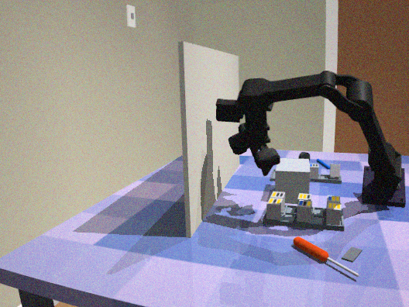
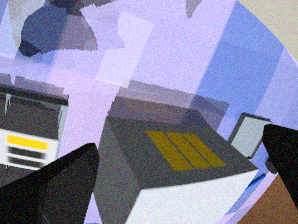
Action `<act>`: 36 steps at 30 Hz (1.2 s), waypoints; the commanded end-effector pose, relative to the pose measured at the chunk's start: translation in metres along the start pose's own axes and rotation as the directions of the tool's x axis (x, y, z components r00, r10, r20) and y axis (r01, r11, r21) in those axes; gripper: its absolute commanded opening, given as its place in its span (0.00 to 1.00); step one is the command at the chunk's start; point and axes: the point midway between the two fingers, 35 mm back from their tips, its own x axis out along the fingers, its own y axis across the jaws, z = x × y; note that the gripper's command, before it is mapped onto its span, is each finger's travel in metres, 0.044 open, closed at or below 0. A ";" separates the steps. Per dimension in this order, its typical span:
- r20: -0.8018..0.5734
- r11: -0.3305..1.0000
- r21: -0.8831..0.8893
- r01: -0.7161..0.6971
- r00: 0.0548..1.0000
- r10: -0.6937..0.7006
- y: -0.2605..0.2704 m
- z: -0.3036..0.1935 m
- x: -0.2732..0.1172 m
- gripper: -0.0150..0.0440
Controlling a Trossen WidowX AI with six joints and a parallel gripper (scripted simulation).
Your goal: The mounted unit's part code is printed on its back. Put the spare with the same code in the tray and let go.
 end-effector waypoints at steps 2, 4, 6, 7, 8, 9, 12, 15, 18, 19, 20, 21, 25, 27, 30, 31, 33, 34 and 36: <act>0.013 0.999 0.001 -0.052 0.999 0.052 0.002 0.000 -0.001 1.00; 0.013 0.999 0.001 -0.052 0.999 0.052 0.002 0.000 -0.001 1.00; 0.013 0.999 0.001 -0.052 0.999 0.052 0.002 0.000 -0.001 1.00; 0.013 0.999 0.001 -0.052 0.999 0.052 0.002 0.000 -0.001 1.00; 0.013 0.999 0.001 -0.052 0.999 0.052 0.002 0.000 -0.001 1.00; 0.013 0.999 0.001 -0.052 0.999 0.052 0.002 0.000 -0.001 1.00; 0.013 0.999 0.001 -0.052 0.999 0.052 0.002 0.000 -0.001 1.00; 0.013 0.999 0.001 -0.052 0.999 0.052 0.002 0.000 -0.001 1.00; 0.031 0.992 -0.094 -0.083 0.996 0.086 0.020 -0.010 -0.012 1.00; 0.043 0.982 -0.158 -0.101 0.993 0.109 0.033 -0.018 -0.018 1.00; 0.055 0.968 -0.221 -0.117 0.990 0.132 0.045 -0.026 -0.024 1.00; 0.067 0.950 -0.283 -0.130 0.986 0.155 0.057 -0.033 -0.030 1.00; 0.113 0.842 -0.517 -0.154 0.963 0.246 0.105 -0.068 -0.048 1.00; 0.135 0.769 -0.622 -0.147 0.947 0.290 0.127 -0.086 -0.054 1.00; 0.165 0.654 -0.748 -0.114 0.922 0.351 0.156 -0.112 -0.059 1.00; 0.174 0.615 -0.782 -0.099 0.913 0.369 0.165 -0.120 -0.059 1.00; 0.190 0.546 -0.835 -0.067 0.897 0.400 0.179 -0.134 -0.060 1.00; 0.193 0.531 -0.845 -0.059 0.893 0.407 0.182 -0.137 -0.060 1.00; 0.194 0.528 -0.847 -0.057 0.892 0.408 0.183 -0.137 -0.060 1.00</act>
